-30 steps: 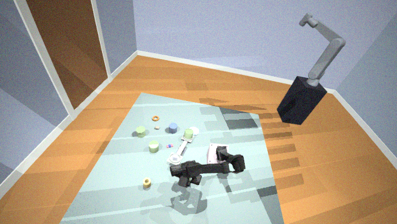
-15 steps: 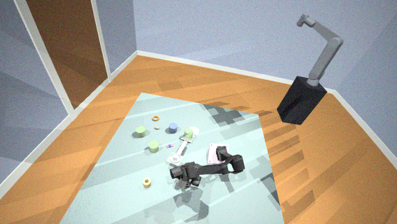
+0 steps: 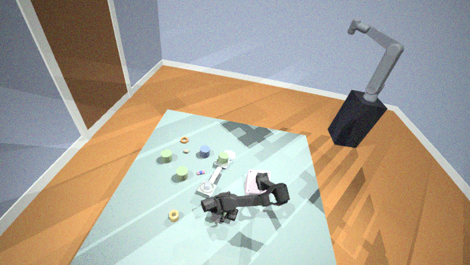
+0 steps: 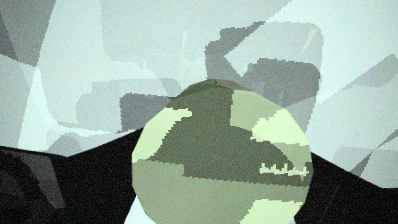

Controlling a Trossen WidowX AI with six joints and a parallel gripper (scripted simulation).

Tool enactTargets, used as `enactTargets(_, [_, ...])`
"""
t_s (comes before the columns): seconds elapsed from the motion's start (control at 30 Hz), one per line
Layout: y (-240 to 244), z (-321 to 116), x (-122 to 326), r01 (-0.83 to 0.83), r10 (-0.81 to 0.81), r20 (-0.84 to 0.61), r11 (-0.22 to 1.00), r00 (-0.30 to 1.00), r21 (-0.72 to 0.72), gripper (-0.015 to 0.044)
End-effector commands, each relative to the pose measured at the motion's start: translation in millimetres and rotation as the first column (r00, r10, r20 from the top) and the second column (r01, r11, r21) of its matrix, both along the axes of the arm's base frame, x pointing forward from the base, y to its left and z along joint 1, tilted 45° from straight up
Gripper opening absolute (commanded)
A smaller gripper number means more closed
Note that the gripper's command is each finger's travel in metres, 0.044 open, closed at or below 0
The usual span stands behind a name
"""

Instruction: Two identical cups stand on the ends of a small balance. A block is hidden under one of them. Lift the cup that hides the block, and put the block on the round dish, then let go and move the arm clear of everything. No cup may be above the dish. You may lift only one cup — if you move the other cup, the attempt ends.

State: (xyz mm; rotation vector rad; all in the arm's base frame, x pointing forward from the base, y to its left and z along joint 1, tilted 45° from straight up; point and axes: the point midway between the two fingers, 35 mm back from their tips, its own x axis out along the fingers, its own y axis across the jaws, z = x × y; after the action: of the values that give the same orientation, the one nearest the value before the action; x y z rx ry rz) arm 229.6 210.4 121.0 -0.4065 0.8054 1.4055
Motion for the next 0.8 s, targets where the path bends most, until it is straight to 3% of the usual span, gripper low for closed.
enactTargets(0.0, [0, 1, 0, -0.001, 0.001, 0.002, 1.0, 1.0, 0.001, 0.0368])
enactTargets(0.1, [-9, 8, 2, -0.001, 0.001, 0.002, 1.0, 1.0, -0.003, 0.044])
enactTargets(0.2, [-37, 34, 2, 0.003, -0.003, -0.004, 1.0, 1.0, -0.007, 0.044])
enactTargets(0.4, [-39, 36, 2, 0.004, -0.004, -0.004, 1.0, 1.0, -0.007, 0.044])
enactTargets(0.63, [-49, 39, 22, 0.137, -0.136, -0.057, 0.991, 0.989, 0.009, 0.026])
enactTargets(0.77, [-54, 36, 27, 0.224, -0.223, -0.147, 0.975, 0.964, -0.011, 0.026])
